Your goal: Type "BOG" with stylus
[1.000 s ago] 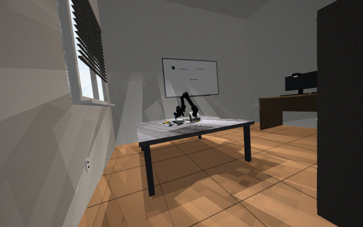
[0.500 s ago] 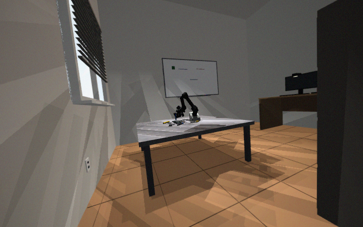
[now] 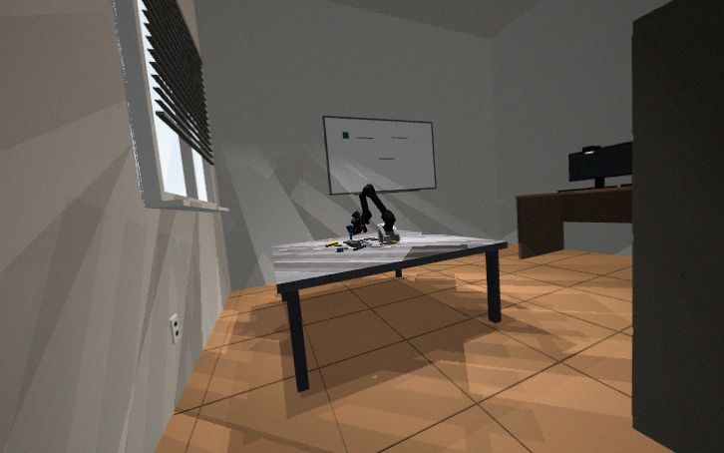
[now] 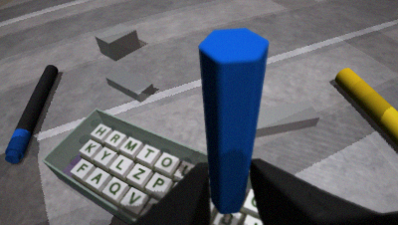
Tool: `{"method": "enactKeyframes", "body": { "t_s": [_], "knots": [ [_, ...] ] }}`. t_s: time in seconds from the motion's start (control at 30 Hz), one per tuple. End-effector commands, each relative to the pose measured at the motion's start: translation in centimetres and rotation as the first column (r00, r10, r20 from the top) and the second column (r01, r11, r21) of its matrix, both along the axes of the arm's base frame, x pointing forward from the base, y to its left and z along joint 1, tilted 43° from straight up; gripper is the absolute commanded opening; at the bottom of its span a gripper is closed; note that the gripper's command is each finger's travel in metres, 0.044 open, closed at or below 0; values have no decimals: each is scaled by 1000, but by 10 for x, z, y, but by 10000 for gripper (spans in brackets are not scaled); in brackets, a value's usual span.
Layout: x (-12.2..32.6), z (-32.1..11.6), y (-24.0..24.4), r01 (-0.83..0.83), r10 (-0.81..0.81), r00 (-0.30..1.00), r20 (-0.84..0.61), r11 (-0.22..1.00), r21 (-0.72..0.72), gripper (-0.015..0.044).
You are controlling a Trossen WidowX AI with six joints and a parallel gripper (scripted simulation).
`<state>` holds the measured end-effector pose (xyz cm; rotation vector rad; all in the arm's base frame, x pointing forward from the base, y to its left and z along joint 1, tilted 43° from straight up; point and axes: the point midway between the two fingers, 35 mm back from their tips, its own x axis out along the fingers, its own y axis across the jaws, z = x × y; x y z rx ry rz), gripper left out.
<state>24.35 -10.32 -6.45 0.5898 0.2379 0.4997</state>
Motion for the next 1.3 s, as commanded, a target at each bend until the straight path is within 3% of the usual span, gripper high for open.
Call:
{"method": "enactKeyframes", "body": {
  "t_s": [0.0,1.27],
  "knots": [
    [0,-1,-2,1,-1,1000,-1,1000,-5,81],
    [-4,29,-27,1,-1,1000,0,1000,-7,81]
  ]
}}
